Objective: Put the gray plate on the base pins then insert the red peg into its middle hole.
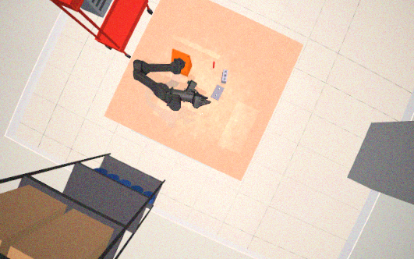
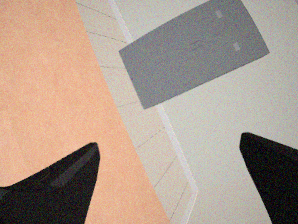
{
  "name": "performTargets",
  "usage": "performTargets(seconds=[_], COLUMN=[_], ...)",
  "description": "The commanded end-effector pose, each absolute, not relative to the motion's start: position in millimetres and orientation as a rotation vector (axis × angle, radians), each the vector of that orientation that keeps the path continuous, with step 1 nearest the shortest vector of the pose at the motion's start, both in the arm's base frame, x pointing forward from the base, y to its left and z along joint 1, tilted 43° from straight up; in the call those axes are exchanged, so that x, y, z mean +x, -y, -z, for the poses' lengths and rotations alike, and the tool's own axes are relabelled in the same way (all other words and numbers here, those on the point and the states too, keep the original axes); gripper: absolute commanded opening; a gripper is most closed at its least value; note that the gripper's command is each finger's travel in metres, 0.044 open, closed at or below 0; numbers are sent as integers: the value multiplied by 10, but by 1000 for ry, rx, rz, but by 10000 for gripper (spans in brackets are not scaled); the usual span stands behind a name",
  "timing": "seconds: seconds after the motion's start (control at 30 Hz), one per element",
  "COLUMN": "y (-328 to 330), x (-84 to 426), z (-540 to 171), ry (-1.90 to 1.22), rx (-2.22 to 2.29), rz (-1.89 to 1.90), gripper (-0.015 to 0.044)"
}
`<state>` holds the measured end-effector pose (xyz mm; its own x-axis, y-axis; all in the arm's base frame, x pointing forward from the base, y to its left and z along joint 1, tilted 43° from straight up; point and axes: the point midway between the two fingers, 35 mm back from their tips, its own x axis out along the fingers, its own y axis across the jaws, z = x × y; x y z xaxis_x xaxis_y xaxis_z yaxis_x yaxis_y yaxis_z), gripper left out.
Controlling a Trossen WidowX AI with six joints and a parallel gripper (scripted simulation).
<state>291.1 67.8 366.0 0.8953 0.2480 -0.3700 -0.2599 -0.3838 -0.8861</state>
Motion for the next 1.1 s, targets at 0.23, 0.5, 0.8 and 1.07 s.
performTargets(seconds=[0.23, 0.5, 0.8, 1.07], y=[-891, -1145, -1324, -1448], x=[3181, 3451, 3512, 3485], z=[-3129, -2336, -1729, -1246], ry=[-318, -802, -1081, -1204], rx=[-1418, -801, -416, -155], rz=[-618, -463, -164, 168], gripper=[440, 440, 440, 440])
